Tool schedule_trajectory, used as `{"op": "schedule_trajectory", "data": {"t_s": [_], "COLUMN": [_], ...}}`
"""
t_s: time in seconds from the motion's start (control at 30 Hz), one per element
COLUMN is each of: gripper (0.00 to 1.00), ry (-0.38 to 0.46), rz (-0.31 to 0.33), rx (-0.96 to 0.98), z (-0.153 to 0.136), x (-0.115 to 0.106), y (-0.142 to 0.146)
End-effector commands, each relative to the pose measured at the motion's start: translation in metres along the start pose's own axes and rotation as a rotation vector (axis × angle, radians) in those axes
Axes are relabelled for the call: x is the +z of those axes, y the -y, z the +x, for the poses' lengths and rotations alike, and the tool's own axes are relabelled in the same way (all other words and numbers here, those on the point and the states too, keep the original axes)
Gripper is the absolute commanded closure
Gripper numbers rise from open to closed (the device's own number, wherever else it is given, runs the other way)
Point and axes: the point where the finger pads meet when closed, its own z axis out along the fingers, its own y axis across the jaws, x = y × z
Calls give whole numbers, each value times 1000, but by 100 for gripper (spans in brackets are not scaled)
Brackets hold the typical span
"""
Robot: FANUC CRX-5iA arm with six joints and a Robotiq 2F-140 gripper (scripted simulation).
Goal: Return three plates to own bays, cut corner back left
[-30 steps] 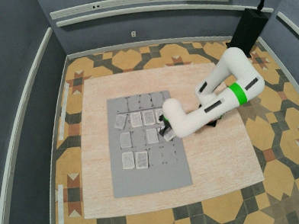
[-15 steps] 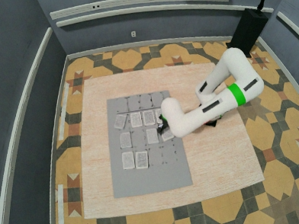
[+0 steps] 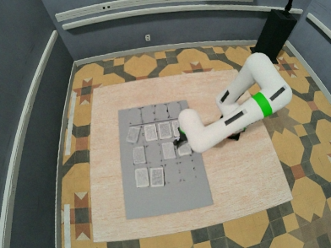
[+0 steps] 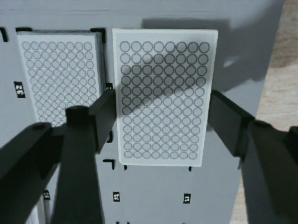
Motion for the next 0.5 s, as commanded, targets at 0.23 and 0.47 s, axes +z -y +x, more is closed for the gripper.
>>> {"op": "schedule_trajectory", "data": {"t_s": [0.23,0.47], "gripper": [90,90], "ry": [-1,-1], "rz": [2,2], "rx": [0,0], "z": [0,0], "x": [7,17], "y": [0,0]}}
